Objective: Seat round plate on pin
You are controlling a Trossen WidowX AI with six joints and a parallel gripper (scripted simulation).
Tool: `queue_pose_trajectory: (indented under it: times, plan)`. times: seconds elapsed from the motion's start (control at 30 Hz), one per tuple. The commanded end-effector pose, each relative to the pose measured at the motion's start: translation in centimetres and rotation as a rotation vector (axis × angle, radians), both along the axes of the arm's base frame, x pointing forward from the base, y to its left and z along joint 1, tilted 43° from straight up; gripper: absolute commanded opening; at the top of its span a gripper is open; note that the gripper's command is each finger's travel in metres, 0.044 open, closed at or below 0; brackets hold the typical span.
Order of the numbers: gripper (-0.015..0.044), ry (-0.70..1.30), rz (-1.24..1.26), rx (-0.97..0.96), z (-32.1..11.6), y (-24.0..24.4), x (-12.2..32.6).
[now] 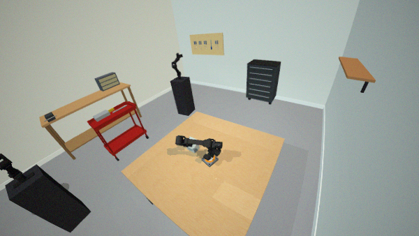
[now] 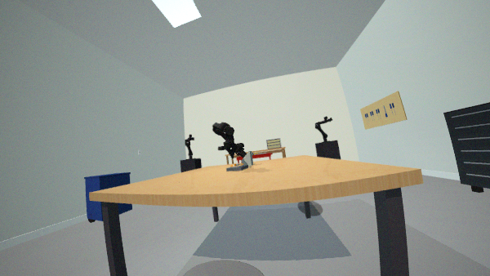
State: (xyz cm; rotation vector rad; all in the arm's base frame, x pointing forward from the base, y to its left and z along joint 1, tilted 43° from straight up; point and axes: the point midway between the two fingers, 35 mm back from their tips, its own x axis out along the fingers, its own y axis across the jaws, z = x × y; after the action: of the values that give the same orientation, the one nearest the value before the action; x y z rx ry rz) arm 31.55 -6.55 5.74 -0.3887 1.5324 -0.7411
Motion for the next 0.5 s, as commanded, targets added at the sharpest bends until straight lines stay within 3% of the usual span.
queue_pose_trajectory:
  times: [0.0,0.47]
  plan:
    - [0.0000,0.024,0.018,-0.019,0.2,-0.2,-0.4]
    - [0.0000,0.024,0.018,-0.021,-3.3,-3.5,-1.0]
